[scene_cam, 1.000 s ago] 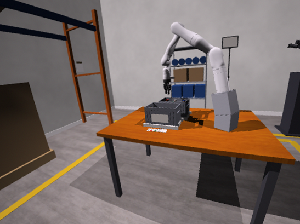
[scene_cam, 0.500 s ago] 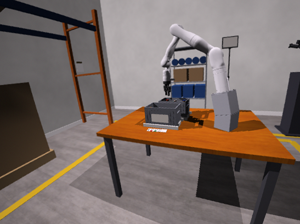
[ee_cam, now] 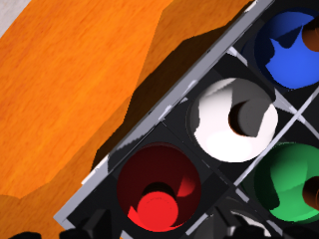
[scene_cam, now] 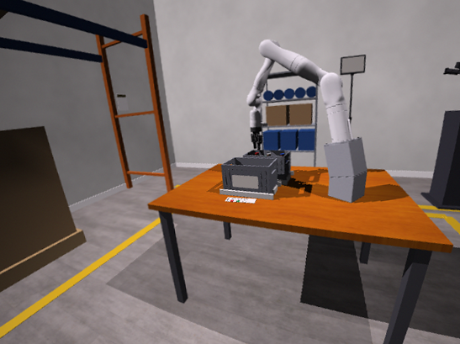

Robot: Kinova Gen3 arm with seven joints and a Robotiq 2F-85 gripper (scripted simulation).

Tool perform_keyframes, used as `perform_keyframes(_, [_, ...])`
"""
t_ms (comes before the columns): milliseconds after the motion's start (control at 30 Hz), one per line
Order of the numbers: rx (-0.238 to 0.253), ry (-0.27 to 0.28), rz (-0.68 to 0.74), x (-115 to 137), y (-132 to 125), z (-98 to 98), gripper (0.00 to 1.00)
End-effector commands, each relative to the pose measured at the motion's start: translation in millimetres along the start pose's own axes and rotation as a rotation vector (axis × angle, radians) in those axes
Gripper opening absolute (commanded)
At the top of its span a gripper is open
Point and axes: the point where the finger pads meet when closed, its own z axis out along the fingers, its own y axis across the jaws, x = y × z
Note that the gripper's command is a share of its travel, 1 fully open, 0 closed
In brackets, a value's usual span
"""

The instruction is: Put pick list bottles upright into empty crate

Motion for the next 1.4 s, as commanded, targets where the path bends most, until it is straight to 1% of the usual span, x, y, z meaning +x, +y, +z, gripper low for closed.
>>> perform_keyframes(0, [0.002,-0.001,0.0,0,-1,3.8,0.67])
perform_keyframes(1233, [0.002,-0.001,0.0,0,-1,47.8,0.67])
perform_keyframes(1367, [0.002,-0.001,0.0,0,-1,48.5,0.67])
